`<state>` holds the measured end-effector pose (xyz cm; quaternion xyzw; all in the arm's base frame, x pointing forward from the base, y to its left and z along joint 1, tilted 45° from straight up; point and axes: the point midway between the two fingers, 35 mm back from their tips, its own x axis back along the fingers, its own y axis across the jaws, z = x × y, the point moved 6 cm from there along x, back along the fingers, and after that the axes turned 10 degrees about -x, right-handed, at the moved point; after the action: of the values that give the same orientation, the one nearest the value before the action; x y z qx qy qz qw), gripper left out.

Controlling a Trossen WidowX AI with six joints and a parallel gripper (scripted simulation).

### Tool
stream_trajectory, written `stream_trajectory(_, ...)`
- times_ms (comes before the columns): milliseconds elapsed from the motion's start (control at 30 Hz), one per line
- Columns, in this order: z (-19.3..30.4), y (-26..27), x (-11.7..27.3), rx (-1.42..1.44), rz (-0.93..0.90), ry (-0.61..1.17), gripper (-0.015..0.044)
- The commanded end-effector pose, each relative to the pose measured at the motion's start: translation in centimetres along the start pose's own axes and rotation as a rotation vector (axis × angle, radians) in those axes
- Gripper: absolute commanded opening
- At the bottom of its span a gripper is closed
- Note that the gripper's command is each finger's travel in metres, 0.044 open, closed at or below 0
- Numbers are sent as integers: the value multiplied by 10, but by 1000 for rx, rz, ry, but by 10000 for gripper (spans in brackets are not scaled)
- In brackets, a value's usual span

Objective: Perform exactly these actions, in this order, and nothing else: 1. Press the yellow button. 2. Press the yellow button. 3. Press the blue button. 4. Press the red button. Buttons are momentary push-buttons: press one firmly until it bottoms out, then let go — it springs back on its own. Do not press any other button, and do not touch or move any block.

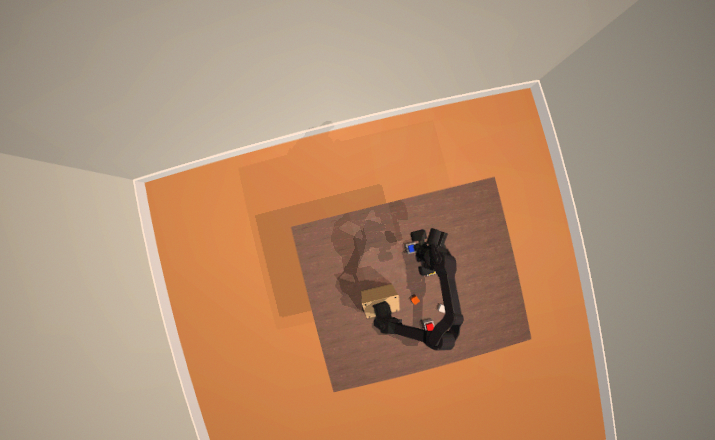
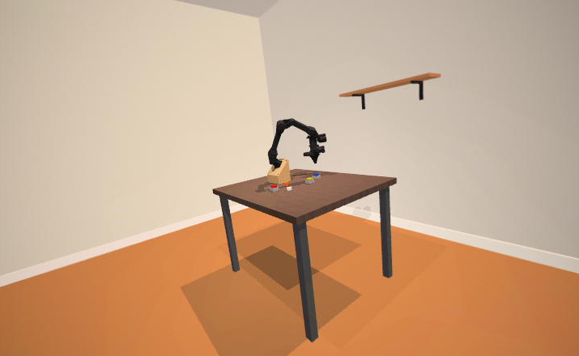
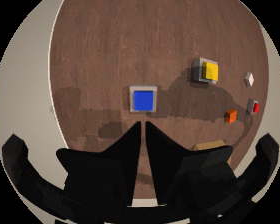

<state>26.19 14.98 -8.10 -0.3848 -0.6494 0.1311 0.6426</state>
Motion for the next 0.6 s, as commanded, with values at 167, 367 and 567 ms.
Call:
stream_trajectory(167, 1, -2, -58, 1, 14, 7, 20)
stream_trajectory(367, 1, -2, -65, 1, 14, 7, 20)
stream_trajectory(567, 1, -2, -75, 0, 14, 7, 20)
